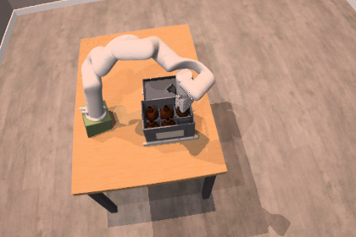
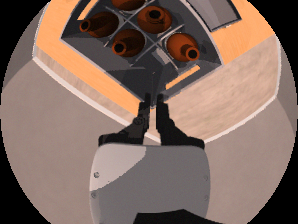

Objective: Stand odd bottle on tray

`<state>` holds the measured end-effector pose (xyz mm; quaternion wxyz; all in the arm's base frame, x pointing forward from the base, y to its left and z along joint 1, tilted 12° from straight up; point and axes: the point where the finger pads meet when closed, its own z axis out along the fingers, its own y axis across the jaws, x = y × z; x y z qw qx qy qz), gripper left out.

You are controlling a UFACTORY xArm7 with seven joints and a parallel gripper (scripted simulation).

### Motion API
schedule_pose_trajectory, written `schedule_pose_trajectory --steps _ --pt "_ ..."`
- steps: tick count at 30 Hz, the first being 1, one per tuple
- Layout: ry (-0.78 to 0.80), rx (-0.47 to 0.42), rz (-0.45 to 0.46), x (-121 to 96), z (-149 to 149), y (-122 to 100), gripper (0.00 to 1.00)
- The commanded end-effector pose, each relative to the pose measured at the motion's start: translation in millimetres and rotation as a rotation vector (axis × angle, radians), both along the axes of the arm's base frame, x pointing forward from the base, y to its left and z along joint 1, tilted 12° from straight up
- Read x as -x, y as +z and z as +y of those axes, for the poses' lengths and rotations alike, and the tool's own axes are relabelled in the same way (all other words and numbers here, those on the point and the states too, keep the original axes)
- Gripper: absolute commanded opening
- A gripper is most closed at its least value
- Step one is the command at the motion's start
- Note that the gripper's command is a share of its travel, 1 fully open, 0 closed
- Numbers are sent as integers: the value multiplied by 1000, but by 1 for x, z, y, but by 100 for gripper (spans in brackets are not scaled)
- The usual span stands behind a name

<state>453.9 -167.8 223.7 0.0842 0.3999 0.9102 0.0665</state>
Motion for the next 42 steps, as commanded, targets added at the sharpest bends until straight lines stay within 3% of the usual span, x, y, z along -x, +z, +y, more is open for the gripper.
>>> schedule_pose_trajectory --steps 1,28,37,42 --pt "-1 1 -3 0 -1 2 0" --pt "-1 1 -3 0 0 2 0" --pt "0 1 -4 -3 81 7 0" --pt "-1 1 -4 -2 89 7 0"
